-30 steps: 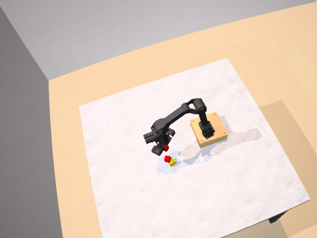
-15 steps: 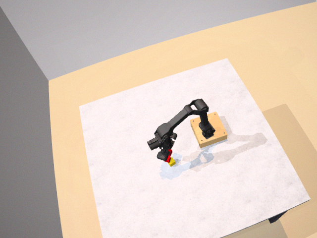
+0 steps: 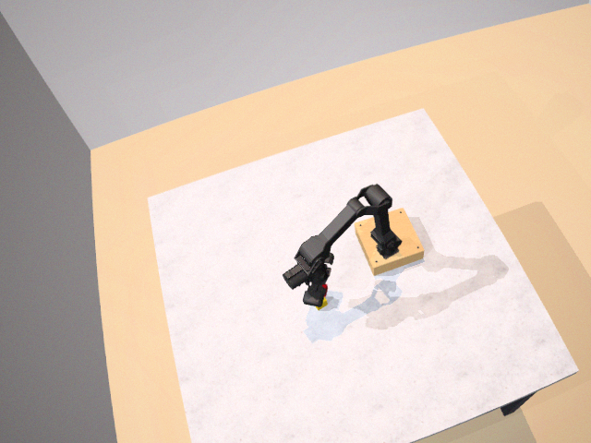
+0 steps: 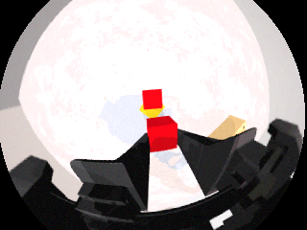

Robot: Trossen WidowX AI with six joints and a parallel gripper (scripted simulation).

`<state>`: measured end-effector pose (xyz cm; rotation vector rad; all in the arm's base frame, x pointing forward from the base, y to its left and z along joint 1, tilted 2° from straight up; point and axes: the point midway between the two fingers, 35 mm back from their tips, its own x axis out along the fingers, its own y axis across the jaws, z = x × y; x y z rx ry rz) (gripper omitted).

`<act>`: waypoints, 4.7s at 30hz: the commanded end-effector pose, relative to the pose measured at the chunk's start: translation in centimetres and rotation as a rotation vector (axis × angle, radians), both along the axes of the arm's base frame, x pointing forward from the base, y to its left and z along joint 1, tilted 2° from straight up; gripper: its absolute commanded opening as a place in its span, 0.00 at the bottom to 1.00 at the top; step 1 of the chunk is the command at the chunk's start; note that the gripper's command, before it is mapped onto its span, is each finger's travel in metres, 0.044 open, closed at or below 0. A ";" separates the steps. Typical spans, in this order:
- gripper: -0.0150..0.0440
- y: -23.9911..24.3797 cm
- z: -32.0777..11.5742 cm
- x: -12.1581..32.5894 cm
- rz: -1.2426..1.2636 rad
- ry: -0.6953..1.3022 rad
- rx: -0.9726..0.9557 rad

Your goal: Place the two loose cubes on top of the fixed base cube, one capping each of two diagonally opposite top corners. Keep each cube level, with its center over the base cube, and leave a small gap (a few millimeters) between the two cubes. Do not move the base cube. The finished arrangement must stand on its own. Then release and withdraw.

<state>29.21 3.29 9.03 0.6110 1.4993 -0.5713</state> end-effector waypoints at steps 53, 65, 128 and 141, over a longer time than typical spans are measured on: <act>0.43 0.5 -5.7 0.0 0.016 -0.007 0.002; 0.43 0.5 -5.7 0.0 0.016 -0.007 0.002; 0.60 0.4 -2.7 0.0 0.016 -0.011 0.001; 0.60 0.3 -1.2 0.0 0.016 -0.011 0.001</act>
